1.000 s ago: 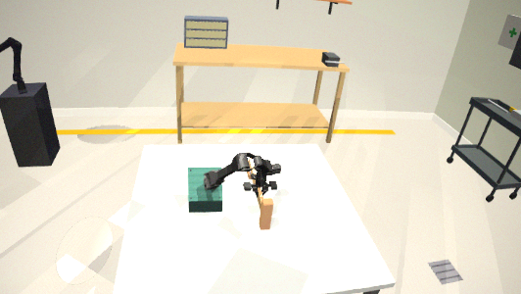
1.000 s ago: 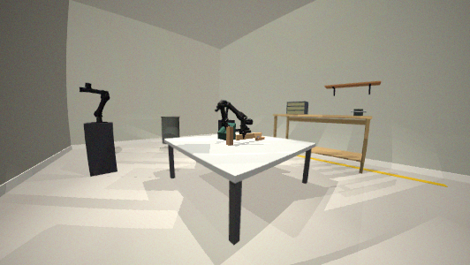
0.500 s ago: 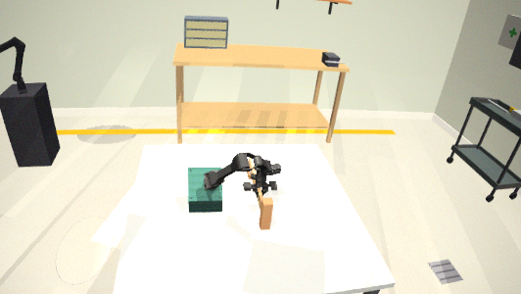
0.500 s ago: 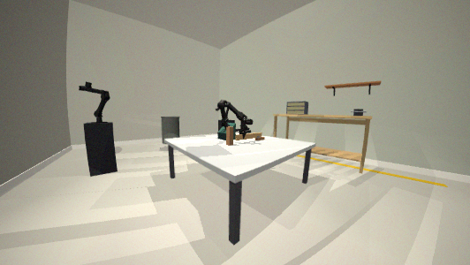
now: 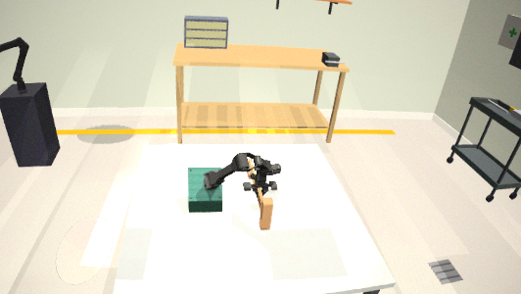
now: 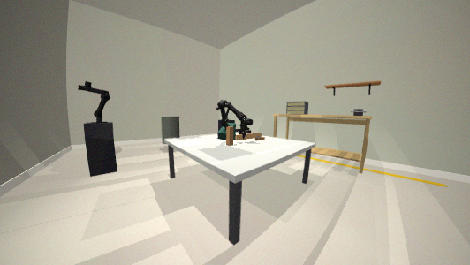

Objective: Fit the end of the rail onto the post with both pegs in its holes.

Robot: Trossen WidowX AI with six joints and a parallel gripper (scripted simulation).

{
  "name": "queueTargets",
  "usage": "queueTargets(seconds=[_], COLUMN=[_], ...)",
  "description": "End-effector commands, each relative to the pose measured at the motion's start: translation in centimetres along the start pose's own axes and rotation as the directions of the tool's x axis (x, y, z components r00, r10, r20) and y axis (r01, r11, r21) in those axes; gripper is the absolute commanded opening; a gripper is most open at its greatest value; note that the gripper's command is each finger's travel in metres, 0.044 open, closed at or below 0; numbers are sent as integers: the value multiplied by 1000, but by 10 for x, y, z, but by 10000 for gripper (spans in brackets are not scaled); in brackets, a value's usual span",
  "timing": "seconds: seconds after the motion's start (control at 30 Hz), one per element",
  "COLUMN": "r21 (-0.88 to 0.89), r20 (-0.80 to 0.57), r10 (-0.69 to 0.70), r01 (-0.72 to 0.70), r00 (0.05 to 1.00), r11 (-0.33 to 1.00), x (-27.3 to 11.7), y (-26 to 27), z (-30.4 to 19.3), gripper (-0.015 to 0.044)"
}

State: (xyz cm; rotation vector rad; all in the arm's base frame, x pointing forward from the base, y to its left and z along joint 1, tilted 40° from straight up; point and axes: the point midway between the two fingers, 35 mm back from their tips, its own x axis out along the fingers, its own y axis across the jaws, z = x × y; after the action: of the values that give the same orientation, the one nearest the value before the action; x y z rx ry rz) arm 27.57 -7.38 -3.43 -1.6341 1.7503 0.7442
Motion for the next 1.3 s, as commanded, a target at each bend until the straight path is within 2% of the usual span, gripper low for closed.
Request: queueTargets(seconds=[0.0, 1.27], r21=[-1, -1], r20=[5, 5], r10=[-1, -1], r01=[1, 1], r00=[1000, 1000], r11=[1000, 1000], x=[0, -1], y=[0, 0], z=[1, -11], gripper=[0, 0])
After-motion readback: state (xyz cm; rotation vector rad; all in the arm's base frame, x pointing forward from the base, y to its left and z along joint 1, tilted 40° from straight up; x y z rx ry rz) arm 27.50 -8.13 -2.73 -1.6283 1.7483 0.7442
